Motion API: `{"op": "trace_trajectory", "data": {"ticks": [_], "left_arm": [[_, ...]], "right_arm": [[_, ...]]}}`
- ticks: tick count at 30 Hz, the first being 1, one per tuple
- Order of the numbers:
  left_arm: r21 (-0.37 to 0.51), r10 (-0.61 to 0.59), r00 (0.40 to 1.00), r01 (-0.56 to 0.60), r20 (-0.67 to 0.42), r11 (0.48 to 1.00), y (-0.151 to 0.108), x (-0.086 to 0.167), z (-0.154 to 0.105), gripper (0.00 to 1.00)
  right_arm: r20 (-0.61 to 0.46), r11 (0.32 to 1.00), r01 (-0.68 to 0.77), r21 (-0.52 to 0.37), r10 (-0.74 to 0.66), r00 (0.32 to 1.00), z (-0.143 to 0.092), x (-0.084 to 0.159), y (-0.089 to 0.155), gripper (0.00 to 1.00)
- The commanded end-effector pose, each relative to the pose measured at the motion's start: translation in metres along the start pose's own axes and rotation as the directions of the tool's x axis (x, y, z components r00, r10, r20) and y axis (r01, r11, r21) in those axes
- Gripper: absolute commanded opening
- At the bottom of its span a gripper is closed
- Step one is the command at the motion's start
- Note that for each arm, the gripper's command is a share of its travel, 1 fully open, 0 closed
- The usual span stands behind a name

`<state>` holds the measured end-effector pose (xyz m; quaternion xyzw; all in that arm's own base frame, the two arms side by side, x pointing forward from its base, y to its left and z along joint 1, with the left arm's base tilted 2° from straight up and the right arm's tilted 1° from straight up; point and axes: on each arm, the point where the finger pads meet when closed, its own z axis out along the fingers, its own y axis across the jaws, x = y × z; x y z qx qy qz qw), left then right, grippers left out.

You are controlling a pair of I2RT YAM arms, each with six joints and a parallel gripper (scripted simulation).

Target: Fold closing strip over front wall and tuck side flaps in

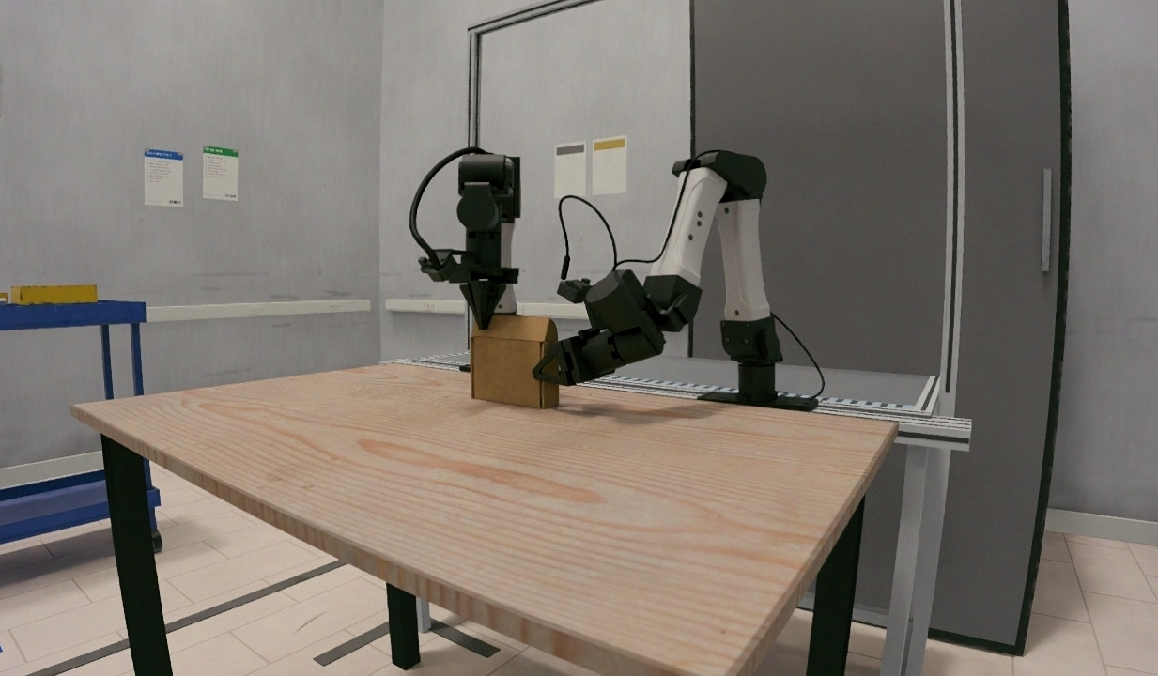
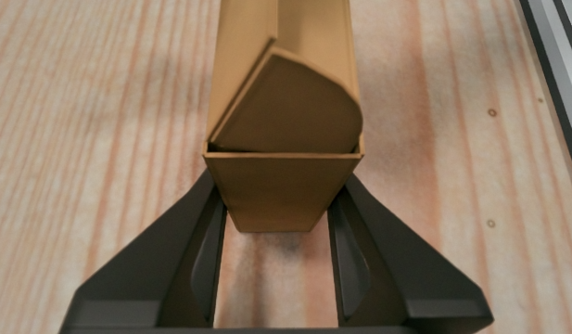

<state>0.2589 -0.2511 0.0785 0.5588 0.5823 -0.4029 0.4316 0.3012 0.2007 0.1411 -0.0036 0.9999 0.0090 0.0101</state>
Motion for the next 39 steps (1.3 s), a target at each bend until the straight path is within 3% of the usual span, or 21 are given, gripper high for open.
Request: {"op": "trace_trajectory", "data": {"ticks": [1,39], "left_arm": [[0.001,-0.028,0.999,0.028,-0.016,1.000,-0.0040,0.0095,0.0008,0.45],[0.001,-0.031,0.999,0.031,-0.016,1.000,-0.0039,0.0095,0.0008,0.45]], "right_arm": [[-0.023,1.000,0.003,0.009,-0.003,1.000,0.0004,0.0114,-0.0019,0.01],[0.000,1.000,0.004,-0.008,-0.004,1.000,-0.0025,0.0209,0.0010,0.01]]}}
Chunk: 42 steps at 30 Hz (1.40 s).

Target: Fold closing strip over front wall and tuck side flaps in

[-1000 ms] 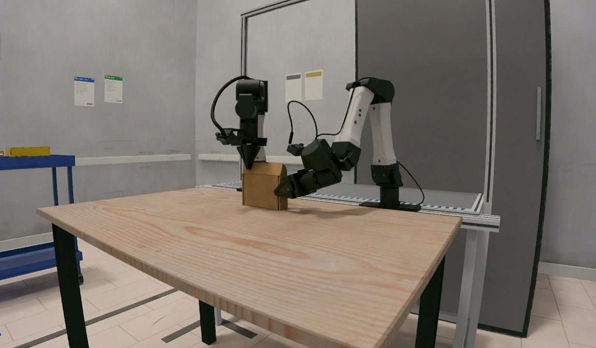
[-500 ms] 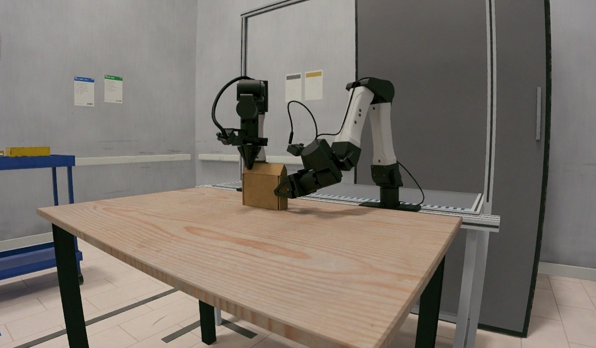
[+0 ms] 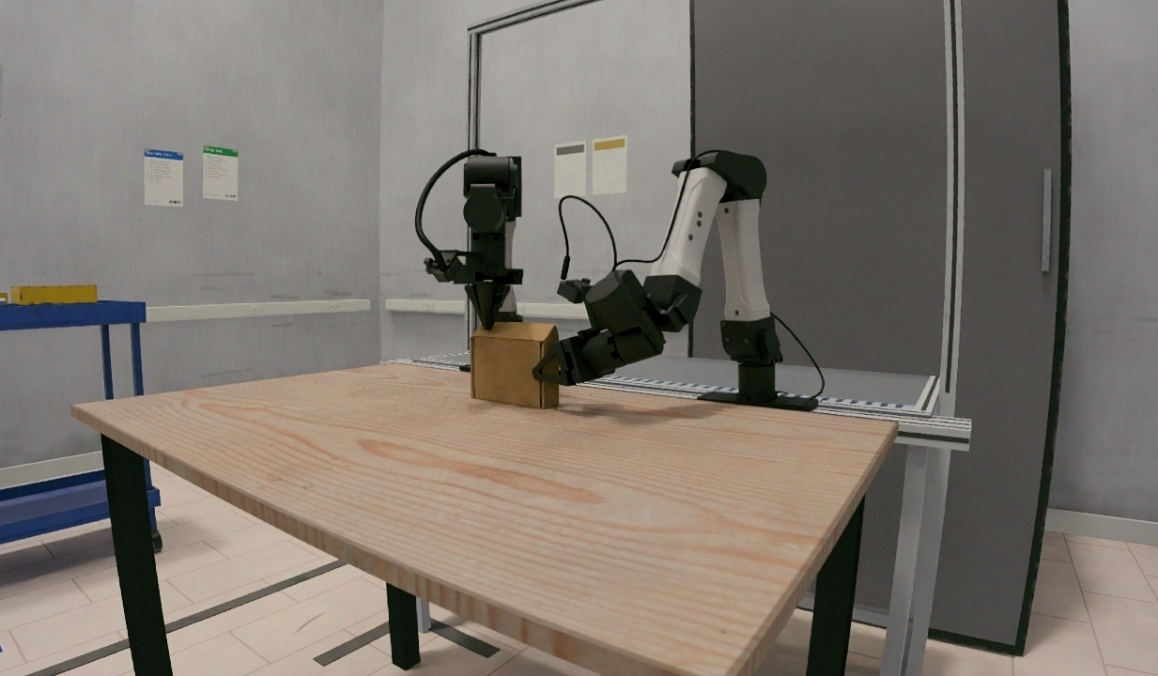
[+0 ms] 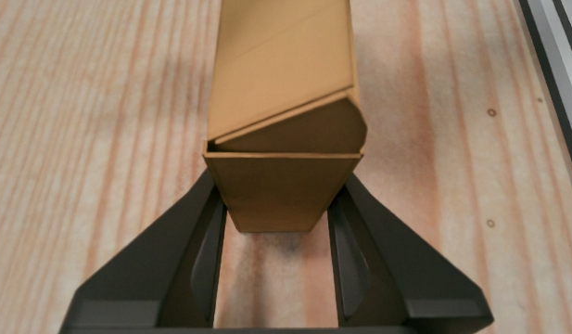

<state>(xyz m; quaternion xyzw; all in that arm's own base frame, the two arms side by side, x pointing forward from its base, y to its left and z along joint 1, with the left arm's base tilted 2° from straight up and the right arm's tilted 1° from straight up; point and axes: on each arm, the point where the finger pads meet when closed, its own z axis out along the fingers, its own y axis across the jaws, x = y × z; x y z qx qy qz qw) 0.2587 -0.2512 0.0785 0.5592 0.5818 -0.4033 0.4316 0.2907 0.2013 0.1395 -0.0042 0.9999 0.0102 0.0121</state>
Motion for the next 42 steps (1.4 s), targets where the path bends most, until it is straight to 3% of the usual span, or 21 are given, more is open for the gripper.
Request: {"op": "trace_trajectory", "data": {"ticks": [1,8,9,12,42], "left_arm": [[0.000,-0.031,0.999,0.031,-0.017,1.000,-0.004,0.010,0.001,0.45],[0.000,-0.031,0.999,0.031,-0.017,1.000,-0.004,0.010,0.001,0.45],[0.000,-0.031,0.999,0.031,-0.017,1.000,-0.004,0.010,0.001,0.45],[0.000,-0.031,0.999,0.031,-0.017,1.000,-0.004,0.010,0.001,0.45],[0.000,-0.031,0.999,0.031,-0.017,1.000,-0.004,0.010,0.001,0.45]], "right_arm": [[-0.005,1.000,0.002,-0.005,-0.002,1.000,-0.003,0.011,0.000,0.01],[0.000,1.000,0.002,-0.008,-0.002,1.000,-0.002,0.013,0.001,0.01],[-0.038,1.000,-0.003,0.019,0.004,0.999,0.011,0.014,-0.002,0.01],[0.005,1.000,0.001,-0.012,-0.001,1.000,0.000,0.014,0.001,0.01],[-0.030,1.000,0.004,0.007,-0.004,1.000,0.025,0.021,0.003,0.01]]}}
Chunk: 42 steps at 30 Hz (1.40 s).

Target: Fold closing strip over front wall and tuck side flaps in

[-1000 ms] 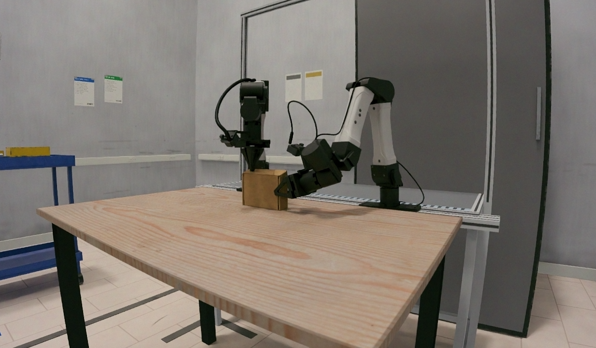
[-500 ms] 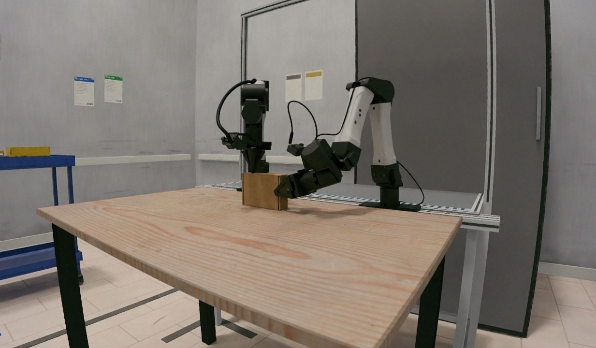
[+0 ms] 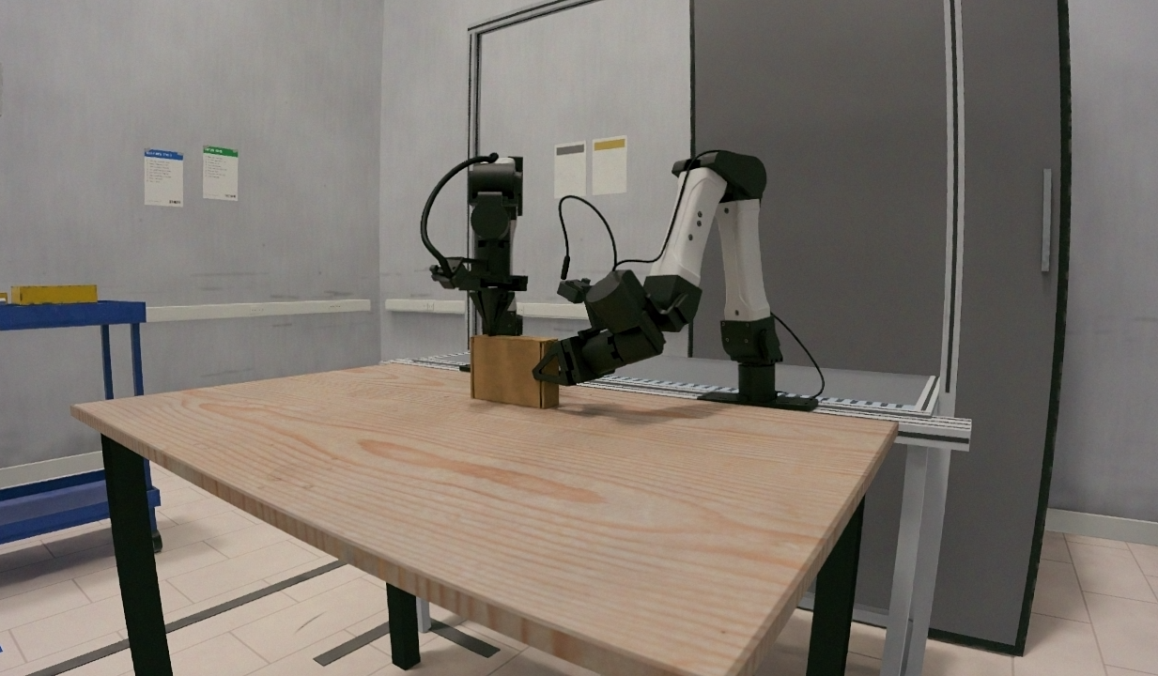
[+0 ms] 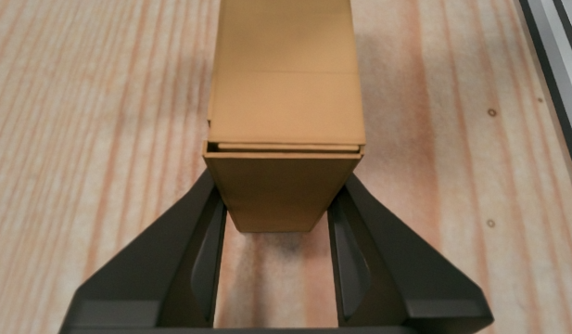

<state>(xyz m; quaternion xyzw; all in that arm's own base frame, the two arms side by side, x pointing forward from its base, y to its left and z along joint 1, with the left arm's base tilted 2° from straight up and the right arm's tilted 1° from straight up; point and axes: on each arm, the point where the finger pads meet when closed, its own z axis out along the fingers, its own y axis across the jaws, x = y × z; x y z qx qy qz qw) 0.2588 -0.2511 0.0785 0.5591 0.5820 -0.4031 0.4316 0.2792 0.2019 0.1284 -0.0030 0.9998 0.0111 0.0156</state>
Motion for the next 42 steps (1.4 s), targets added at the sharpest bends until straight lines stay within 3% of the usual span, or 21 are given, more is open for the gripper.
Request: {"op": "trace_trajectory", "data": {"ticks": [1,42], "left_arm": [[0.001,-0.031,0.999,0.031,-0.016,1.000,-0.0038,0.0095,0.0008,0.45],[0.001,-0.031,0.999,0.031,-0.016,1.000,-0.0038,0.0095,0.0008,0.45]], "right_arm": [[-0.036,1.000,0.007,0.008,-0.007,0.999,0.0140,0.0098,0.0022,0.01],[-0.048,1.000,0.008,0.017,-0.007,0.999,0.0187,0.0101,0.0020,0.01]]}}
